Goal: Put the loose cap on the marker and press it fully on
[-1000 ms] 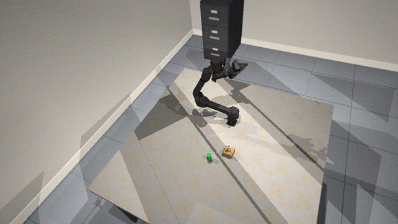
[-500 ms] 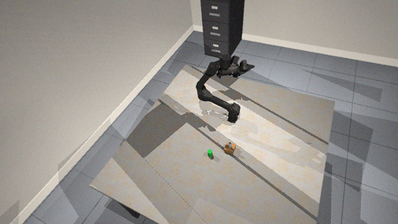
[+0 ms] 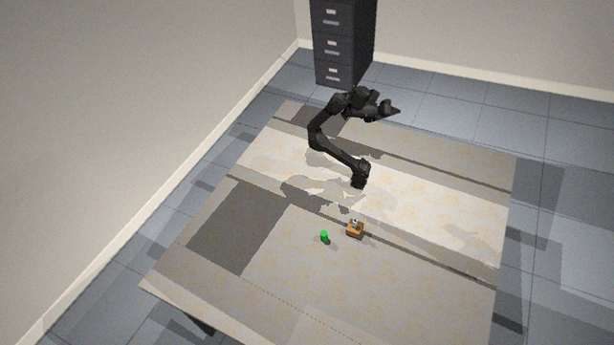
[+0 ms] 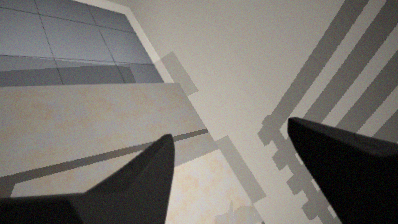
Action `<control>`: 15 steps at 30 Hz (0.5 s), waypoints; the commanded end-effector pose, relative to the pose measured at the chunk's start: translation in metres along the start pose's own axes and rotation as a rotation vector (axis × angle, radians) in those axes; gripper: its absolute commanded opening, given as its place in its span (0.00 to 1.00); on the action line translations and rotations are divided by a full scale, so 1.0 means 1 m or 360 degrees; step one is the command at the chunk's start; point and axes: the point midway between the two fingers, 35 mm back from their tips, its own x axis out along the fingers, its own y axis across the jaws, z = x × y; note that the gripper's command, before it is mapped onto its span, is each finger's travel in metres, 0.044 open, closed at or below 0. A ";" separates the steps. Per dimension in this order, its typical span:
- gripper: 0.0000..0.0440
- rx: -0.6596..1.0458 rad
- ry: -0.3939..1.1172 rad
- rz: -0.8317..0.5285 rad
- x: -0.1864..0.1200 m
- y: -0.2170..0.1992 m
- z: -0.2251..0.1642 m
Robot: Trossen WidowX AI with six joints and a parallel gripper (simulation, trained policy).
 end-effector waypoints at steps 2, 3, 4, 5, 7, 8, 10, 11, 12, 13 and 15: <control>0.75 0.0038 0.0091 0.0043 0.010 -0.001 -0.011; 0.75 0.0046 0.0106 0.0050 0.012 -0.002 -0.012; 0.75 0.0054 0.0121 0.0057 0.014 -0.002 -0.014; 0.75 0.0062 0.0136 0.0064 0.015 -0.002 -0.016; 0.75 0.0078 0.0165 0.0077 0.019 -0.003 -0.020; 0.75 0.0086 0.0180 0.0084 0.020 -0.003 -0.022; 0.75 0.0102 0.0208 0.0096 0.023 -0.004 -0.025; 0.75 0.0110 0.0223 0.0102 0.025 -0.005 -0.027; 0.75 0.0119 0.0237 0.0107 0.026 -0.005 -0.029; 0.75 0.0127 0.0251 0.0113 0.027 -0.006 -0.031; 0.75 0.0144 0.0279 0.0124 0.030 -0.007 -0.034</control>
